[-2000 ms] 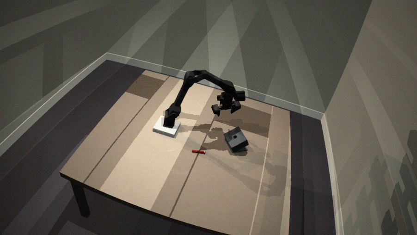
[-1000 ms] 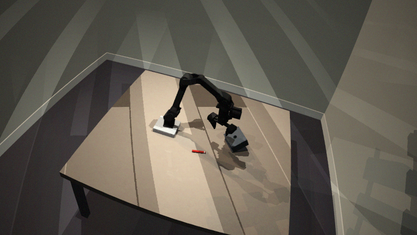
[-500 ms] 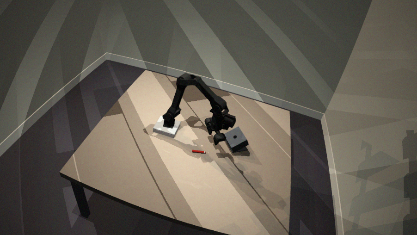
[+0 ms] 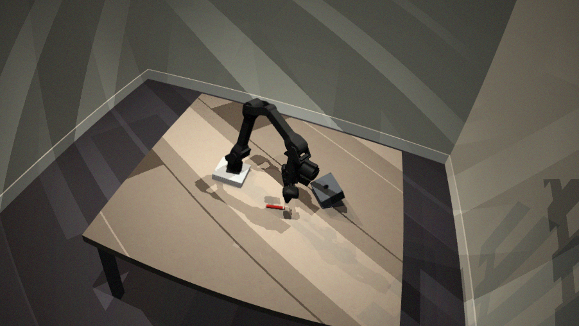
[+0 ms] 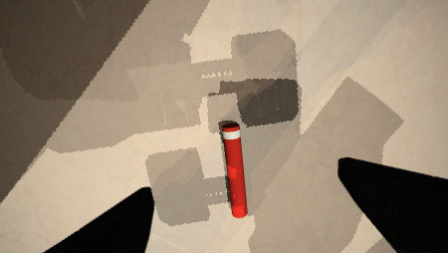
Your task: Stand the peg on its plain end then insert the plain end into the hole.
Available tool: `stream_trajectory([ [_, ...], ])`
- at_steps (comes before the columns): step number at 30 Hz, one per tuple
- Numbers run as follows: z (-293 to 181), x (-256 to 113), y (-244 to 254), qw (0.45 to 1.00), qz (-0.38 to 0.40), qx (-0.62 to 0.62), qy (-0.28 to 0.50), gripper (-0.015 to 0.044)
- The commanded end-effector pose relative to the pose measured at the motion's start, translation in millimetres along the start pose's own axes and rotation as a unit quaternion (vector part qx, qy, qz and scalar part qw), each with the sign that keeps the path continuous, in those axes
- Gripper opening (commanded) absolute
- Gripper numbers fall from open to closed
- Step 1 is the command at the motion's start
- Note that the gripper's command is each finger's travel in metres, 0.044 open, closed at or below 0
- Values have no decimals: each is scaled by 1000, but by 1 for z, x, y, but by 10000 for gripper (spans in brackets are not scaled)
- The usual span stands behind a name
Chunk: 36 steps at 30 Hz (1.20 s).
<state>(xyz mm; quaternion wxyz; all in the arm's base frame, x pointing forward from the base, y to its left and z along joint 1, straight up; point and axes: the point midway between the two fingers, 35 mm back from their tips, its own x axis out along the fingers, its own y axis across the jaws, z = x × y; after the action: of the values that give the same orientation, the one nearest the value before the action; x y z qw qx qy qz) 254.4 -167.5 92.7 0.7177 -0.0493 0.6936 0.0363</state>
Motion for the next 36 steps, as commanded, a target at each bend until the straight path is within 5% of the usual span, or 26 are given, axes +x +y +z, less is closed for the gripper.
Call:
stream_trajectory([
  [1, -5, 2, 0, 1000, 1, 10, 7, 440],
  [36, -4, 58, -2, 1000, 1, 10, 7, 440],
])
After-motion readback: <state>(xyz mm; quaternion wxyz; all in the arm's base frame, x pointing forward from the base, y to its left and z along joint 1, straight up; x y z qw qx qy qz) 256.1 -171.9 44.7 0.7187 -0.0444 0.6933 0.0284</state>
